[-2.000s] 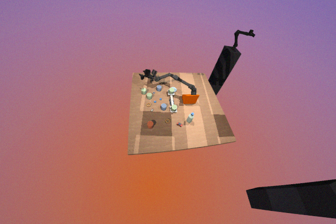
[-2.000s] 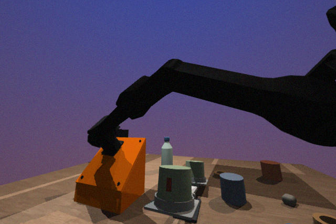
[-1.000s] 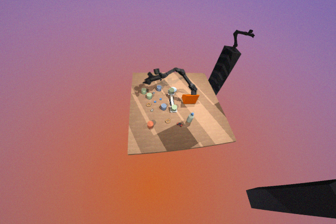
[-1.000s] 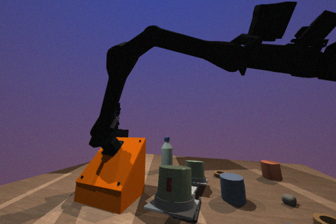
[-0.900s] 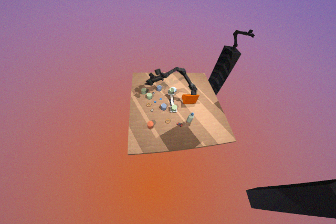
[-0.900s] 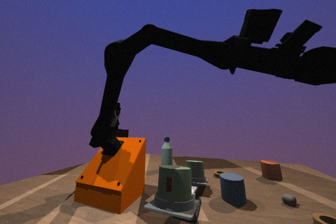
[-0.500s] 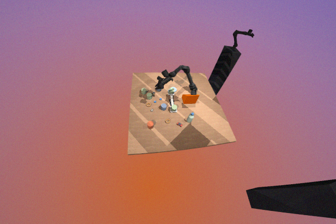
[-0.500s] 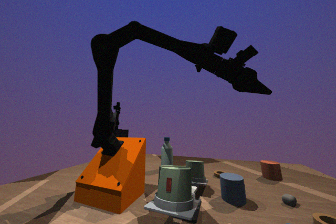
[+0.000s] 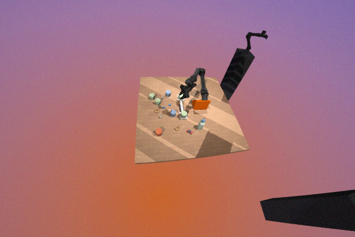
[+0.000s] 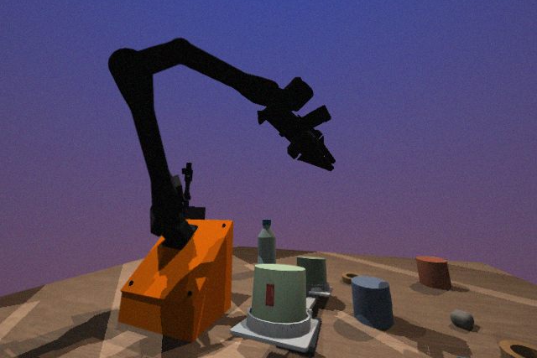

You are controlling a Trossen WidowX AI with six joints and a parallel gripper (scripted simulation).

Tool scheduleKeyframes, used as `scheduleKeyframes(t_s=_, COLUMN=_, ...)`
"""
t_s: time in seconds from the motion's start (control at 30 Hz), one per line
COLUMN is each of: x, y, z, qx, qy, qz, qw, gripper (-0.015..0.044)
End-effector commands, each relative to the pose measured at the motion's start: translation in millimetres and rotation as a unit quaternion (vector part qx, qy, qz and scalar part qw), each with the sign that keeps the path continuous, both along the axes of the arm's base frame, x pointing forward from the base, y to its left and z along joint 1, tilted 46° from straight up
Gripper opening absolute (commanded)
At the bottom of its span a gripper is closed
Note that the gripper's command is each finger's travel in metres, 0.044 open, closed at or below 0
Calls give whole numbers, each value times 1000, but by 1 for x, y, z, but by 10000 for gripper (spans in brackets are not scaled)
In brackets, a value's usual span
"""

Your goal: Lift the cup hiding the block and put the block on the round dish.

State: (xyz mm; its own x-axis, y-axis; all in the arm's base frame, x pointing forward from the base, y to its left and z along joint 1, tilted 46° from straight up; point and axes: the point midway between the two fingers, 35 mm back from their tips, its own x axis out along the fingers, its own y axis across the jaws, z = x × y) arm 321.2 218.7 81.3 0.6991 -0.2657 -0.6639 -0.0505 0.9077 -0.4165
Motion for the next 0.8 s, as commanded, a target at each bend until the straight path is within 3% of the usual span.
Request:
scheduleKeyframes(t_s=0.0, x=-46, y=-16, z=-7, qx=-33, qy=12, qz=-3, qw=999, gripper=440)
scheduleKeyframes(t_s=0.43, x=-156, y=-107, z=-7, qx=-164, qy=-20, qz=18, qw=986, gripper=440)
scheduleKeyframes(t_s=0.77, x=-163, y=-119, z=-5, qx=-184, qy=-28, qz=26, qw=982, gripper=440)
